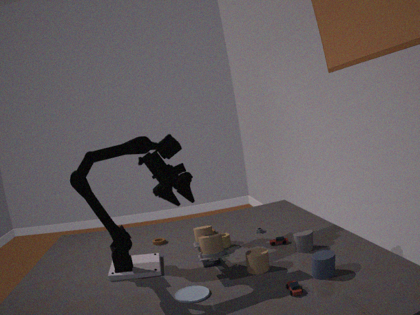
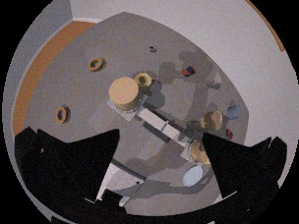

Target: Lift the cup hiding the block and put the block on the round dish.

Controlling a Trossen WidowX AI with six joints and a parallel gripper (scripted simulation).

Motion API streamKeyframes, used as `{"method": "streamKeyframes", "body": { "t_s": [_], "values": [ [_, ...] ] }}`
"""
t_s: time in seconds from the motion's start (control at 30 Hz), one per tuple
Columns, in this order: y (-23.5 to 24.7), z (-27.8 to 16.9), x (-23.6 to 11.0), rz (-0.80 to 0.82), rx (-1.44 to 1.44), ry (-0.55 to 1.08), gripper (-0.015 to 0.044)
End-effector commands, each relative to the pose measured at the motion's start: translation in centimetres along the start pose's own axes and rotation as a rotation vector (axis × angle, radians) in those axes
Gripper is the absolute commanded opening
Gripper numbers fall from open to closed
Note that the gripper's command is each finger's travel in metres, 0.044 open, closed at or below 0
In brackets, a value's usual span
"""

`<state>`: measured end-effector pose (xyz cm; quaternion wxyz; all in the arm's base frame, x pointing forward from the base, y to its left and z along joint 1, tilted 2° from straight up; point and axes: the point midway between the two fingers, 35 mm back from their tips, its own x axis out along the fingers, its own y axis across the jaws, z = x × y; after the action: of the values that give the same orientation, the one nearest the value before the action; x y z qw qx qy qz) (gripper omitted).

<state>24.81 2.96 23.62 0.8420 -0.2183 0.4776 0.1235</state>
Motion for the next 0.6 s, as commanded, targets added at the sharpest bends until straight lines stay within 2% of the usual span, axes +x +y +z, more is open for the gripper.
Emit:
{"method": "streamKeyframes", "body": {
  "t_s": [0.0,0.57],
  "values": [
    [0.6,1.3,1.5,0.05,-0.117,0.046,0.044],
    [3.4,4.8,6.9,0.245,-0.597,0.201,0.044]
  ]
}}
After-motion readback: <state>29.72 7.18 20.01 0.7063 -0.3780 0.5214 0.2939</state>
